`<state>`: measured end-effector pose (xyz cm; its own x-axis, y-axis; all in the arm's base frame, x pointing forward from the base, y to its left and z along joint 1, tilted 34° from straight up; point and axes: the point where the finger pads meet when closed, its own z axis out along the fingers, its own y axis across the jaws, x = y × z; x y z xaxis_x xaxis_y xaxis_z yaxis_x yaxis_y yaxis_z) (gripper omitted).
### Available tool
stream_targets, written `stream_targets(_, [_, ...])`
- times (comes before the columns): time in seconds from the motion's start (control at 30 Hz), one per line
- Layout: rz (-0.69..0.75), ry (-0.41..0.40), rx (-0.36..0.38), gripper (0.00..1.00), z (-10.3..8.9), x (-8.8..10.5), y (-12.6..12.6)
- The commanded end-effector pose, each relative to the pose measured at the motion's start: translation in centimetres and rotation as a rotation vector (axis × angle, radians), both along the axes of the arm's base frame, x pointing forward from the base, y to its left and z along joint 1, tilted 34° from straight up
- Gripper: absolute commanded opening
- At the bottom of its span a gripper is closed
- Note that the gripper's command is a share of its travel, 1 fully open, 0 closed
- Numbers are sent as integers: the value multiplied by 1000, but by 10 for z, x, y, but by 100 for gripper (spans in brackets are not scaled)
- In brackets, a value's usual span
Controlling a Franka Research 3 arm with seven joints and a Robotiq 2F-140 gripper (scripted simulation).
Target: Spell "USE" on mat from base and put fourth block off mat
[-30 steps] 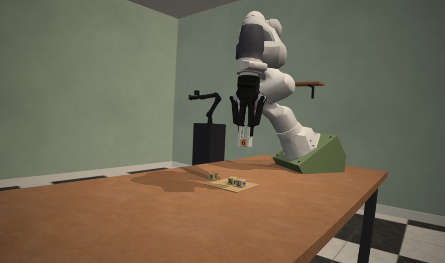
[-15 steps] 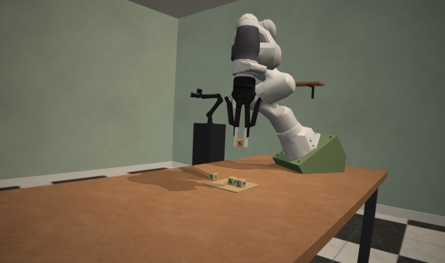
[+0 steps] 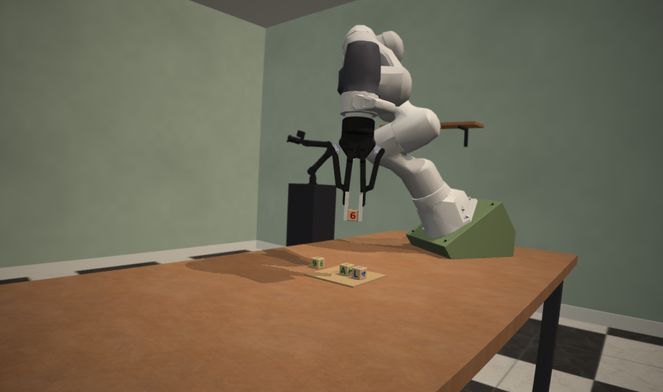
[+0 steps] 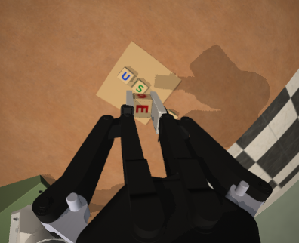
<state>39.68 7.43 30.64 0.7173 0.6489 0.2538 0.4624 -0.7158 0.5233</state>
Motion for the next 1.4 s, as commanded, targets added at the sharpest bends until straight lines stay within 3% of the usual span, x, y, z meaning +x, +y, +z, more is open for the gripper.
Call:
stream_targets(0.0, [84, 30, -67, 13, 0, 0, -4])
stream_targets(1.37, [584, 218, -384, 13, -7, 7, -48])
